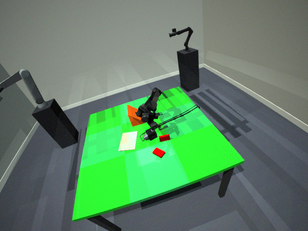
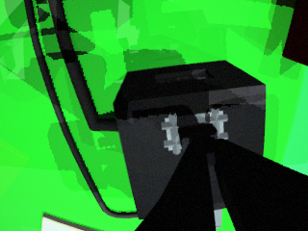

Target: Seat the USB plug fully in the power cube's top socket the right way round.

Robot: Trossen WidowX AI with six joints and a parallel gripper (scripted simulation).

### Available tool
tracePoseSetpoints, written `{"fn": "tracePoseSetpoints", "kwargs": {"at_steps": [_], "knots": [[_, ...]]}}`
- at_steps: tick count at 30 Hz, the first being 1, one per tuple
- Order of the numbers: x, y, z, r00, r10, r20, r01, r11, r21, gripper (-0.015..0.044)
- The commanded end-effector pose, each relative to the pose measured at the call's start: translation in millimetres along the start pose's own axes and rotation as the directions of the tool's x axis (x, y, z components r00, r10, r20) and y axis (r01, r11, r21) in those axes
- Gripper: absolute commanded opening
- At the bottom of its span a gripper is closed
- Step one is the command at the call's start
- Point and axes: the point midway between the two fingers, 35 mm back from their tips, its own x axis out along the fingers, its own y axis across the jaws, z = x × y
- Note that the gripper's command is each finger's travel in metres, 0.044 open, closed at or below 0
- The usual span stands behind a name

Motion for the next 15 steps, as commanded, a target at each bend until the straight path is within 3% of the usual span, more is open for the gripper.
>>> {"fn": "tracePoseSetpoints", "kwargs": {"at_steps": [1, 15], "knots": [[0.6, -0.5, 0.1, 1.0, -0.003, 0.002, 0.003, 1.0, 0.003, 0.0], [2.3, -0.5, 0.2, 1.0, -0.003, 0.002, 0.003, 1.0, 0.003, 0.0]]}}
